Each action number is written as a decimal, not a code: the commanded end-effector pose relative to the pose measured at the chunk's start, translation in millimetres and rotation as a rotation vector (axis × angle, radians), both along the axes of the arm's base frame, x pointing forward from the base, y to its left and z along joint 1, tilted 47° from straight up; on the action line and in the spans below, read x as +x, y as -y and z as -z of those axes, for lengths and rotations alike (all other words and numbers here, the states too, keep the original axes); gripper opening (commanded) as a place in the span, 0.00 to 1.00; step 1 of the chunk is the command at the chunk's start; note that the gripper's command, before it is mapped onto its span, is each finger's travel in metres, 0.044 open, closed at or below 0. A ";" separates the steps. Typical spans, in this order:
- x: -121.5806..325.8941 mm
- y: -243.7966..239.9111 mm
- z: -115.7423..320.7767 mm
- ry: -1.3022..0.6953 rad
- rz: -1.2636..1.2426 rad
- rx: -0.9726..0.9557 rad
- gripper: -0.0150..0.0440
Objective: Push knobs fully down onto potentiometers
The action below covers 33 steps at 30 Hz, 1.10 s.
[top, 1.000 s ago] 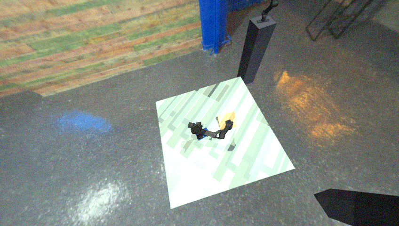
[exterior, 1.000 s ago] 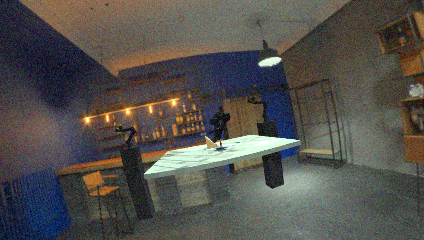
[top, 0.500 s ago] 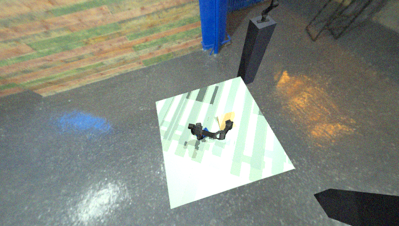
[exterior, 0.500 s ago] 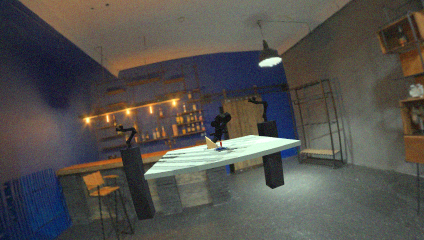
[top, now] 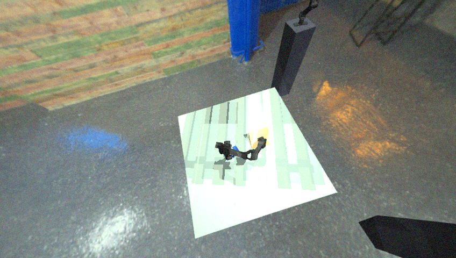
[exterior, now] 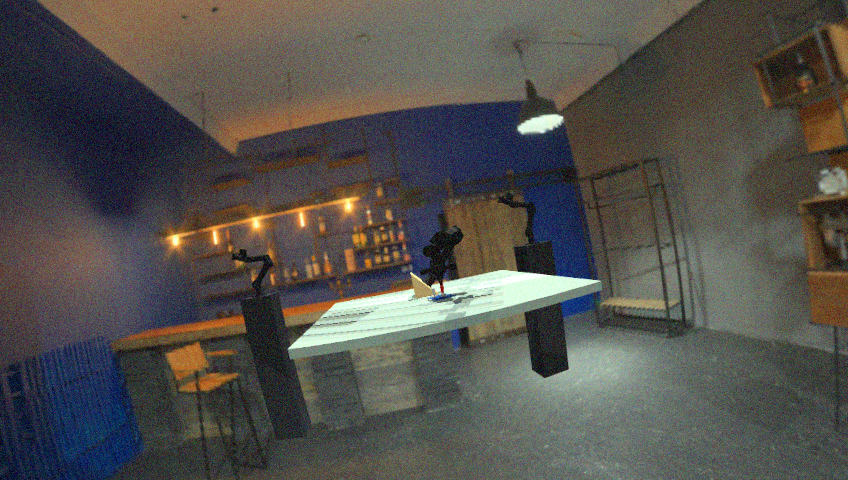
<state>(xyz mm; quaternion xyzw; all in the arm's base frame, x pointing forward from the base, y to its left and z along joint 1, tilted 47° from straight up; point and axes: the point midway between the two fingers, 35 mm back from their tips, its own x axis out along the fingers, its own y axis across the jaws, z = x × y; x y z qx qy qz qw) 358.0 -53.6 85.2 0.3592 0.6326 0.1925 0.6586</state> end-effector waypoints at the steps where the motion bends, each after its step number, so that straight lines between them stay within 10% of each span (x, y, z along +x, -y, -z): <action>1: -0.5 -0.6 0.2 -0.004 0.004 0.004 0.25; 33: 0.2 -4.4 3.8 -0.004 0.004 0.005 0.25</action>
